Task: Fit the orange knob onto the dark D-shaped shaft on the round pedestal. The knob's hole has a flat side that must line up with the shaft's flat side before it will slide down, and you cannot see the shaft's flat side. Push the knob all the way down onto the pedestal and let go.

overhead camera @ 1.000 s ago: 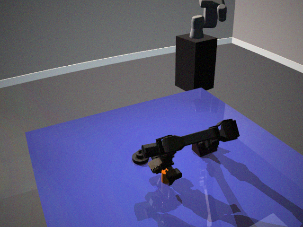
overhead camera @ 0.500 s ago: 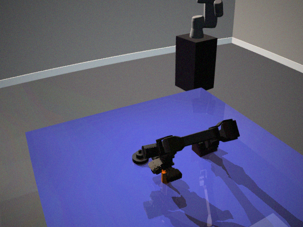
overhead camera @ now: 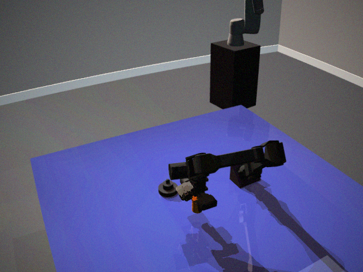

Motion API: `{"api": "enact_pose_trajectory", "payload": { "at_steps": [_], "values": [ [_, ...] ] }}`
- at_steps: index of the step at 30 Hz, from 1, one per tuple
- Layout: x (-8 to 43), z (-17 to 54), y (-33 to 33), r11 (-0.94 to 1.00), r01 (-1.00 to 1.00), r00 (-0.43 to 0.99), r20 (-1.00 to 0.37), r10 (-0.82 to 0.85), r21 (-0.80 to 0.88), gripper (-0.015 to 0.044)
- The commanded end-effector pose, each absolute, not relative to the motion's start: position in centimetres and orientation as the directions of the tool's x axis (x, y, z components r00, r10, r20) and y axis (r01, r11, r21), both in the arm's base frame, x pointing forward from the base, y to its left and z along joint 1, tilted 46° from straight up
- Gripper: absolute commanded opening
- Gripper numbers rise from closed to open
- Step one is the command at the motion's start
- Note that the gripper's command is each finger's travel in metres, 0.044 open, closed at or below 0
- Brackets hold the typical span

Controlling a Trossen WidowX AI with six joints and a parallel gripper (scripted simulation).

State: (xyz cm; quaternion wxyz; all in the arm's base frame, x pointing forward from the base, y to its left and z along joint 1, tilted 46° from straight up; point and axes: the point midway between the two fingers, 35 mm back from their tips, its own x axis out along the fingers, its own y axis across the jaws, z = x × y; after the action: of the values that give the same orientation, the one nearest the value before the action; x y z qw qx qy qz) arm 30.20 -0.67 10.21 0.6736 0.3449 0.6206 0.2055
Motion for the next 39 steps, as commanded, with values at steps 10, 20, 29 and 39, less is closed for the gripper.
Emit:
{"api": "enact_pose_trajectory", "payload": {
  "at_steps": [10, 20, 29, 39],
  "values": [
    [29.5, 15.8, -5.7, 0.687, 0.164, 0.189, -0.706, 0.682, 0.708, 0.0],
    [28.9, 17.4, -7.1, 0.691, 0.155, 0.192, -0.708, 0.679, 0.706, 0.0],
    [29.7, 15.4, -8.7, 0.695, 0.154, 0.187, -0.712, 0.677, 0.702, 0.0],
    [30.3, 12.9, -10.6, 0.697, 0.156, 0.177, -0.714, 0.677, 0.7, 0.0]
  ]
}}
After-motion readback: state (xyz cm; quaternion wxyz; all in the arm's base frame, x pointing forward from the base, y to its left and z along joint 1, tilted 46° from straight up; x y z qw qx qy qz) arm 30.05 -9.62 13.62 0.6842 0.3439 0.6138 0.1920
